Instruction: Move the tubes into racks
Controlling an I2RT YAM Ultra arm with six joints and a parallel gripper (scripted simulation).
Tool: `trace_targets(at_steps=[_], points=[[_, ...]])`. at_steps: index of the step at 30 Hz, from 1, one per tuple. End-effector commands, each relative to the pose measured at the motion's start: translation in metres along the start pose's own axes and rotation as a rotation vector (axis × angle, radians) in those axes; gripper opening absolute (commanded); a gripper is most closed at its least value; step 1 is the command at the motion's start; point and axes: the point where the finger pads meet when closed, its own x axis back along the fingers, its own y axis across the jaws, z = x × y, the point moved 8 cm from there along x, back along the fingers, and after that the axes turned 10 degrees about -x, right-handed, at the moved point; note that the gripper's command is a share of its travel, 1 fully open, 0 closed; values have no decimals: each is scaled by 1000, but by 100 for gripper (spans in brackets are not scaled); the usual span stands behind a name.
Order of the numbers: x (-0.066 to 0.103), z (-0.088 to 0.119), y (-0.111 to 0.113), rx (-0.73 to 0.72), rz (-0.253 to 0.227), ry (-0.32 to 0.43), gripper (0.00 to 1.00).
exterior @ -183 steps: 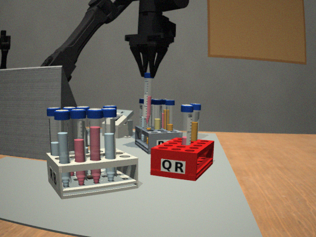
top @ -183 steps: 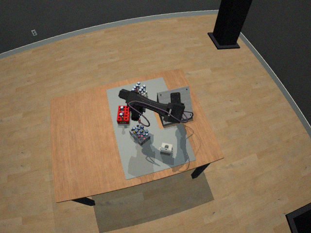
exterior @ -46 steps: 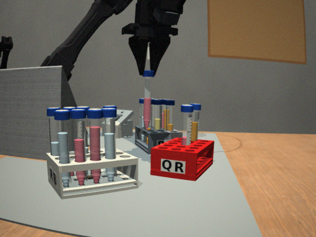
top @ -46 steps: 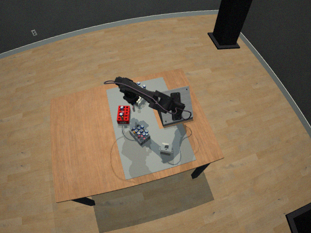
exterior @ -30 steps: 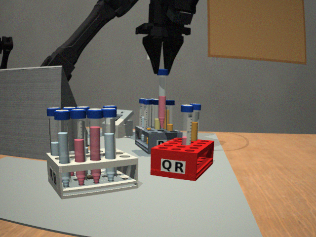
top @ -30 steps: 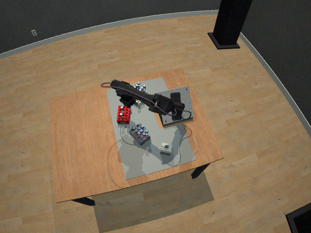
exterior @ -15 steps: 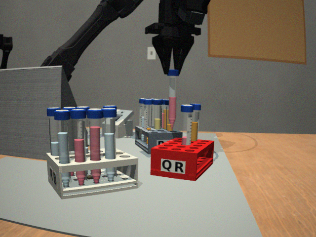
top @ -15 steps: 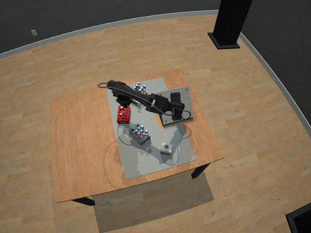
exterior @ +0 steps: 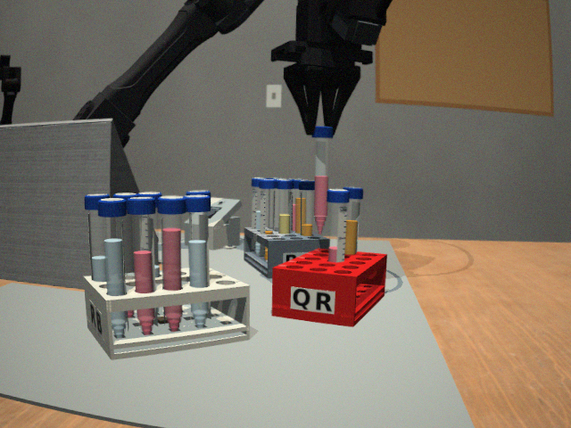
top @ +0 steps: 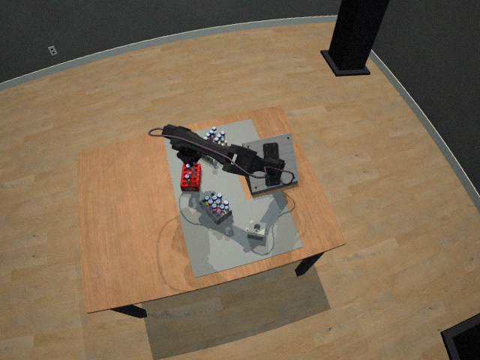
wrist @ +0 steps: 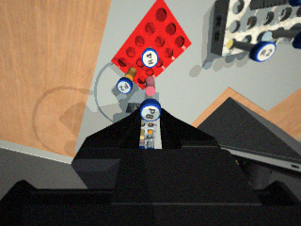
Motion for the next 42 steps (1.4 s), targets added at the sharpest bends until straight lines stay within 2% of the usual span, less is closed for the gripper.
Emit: trace_targets(at_steps=[1, 17, 21, 28, 29, 33, 38, 42], points=[[7, -1, 1, -6, -13, -6, 0], [7, -1, 1, -6, -13, -6, 0], [9, -7, 1, -22, -22, 1, 0], [7, -3, 2, -6, -13, -6, 0], [11, -5, 2, -17, -26, -6, 0], [12, -5, 3, -9, -31, -14, 0], [2, -5, -3, -22, -22, 1, 0], [3, -4, 1, -9, -24, -8, 0]])
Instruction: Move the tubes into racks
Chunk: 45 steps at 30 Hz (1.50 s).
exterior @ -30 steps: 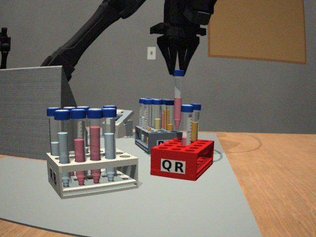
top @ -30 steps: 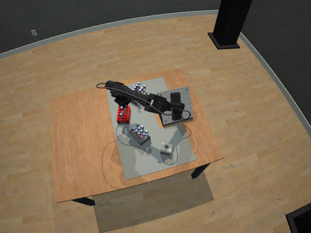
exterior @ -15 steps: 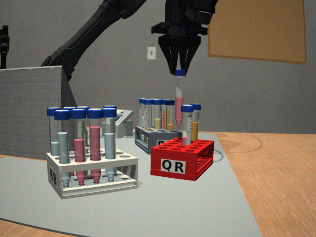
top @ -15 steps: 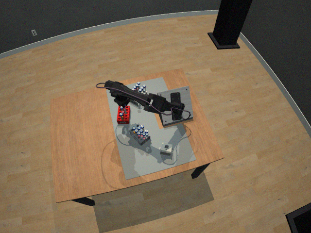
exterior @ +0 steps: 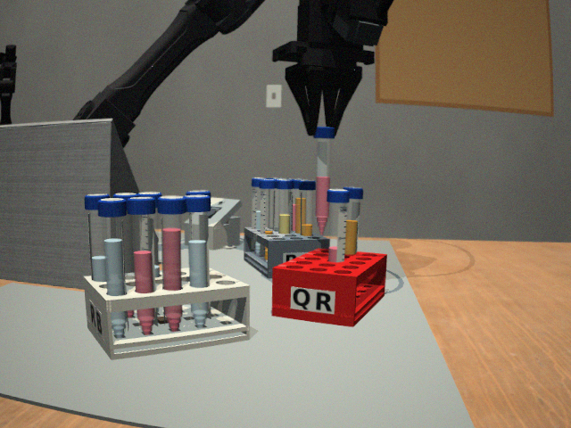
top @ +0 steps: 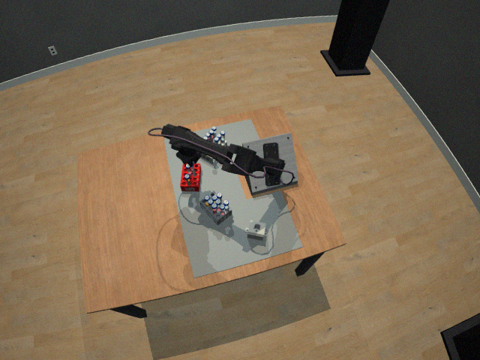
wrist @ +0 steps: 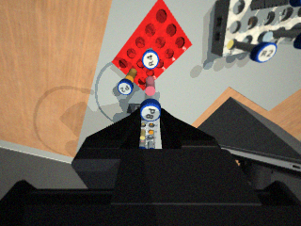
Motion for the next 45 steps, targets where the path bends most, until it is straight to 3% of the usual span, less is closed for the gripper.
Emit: trace_targets(at_steps=[1, 24, 25, 31, 38, 42, 45], points=[[1, -1, -1, -6, -19, -6, 0], [0, 1, 0, 3, -25, -20, 0], [6, 1, 8, 28, -40, -44, 0], [-4, 1, 0, 1, -26, -14, 0], [-7, 2, 1, 2, -21, -13, 0], [0, 0, 5, 19, -39, -35, 0], [-8, 2, 1, 4, -25, -16, 0]])
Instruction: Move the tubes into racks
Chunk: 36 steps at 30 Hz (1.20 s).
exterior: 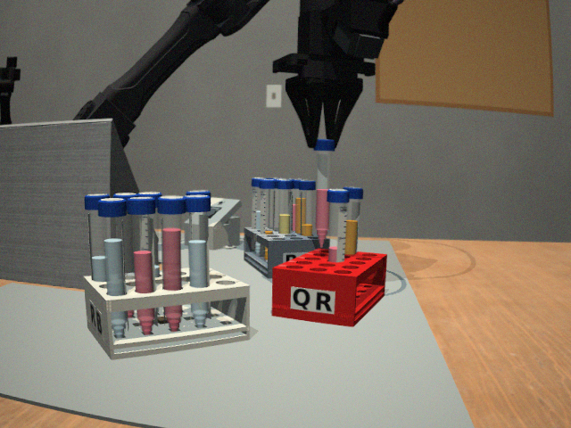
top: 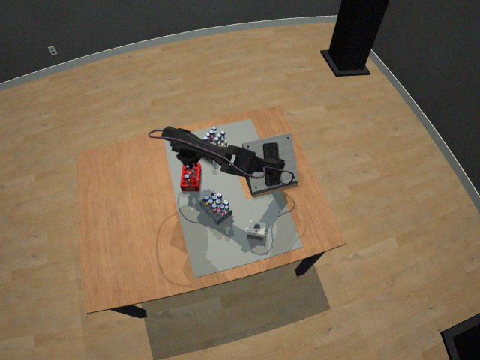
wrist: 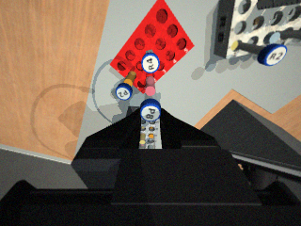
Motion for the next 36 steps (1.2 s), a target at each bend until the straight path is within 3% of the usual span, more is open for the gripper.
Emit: trace_targets(at_steps=[1, 28, 31, 36], points=[[5, 4, 0, 4, -23, -14, 0], [-3, 3, 0, 3, -24, -16, 0], [4, 2, 9, 30, -39, -41, 0], [-6, 2, 0, 1, -26, -13, 0]])
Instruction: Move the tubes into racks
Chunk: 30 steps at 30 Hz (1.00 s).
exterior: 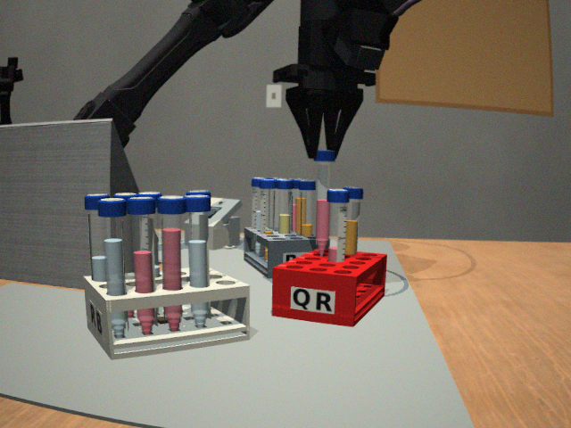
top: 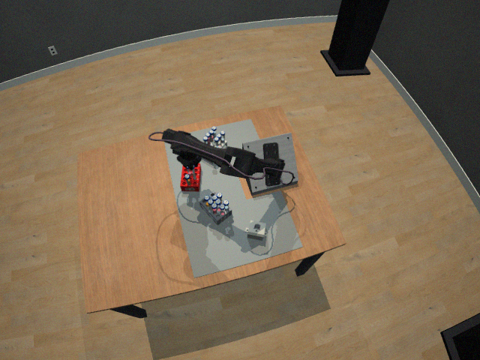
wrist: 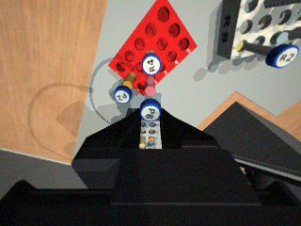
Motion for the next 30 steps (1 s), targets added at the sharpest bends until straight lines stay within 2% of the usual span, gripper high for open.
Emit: trace_targets(at_steps=[1, 5, 11, 12, 17, 20, 24, 30], points=[[5, 0, -2, -5, -26, -13, 0], [5, 3, 4, 14, -29, -23, 0], [2, 3, -1, -2, -27, -16, 0], [10, 1, 8, 23, -46, -45, 0], [-3, 5, 1, 3, -24, -13, 0], [0, 3, 2, 7, -33, -25, 0], [-7, 5, 1, 4, -22, -13, 0], [-6, 3, -2, -6, -32, -15, 0]])
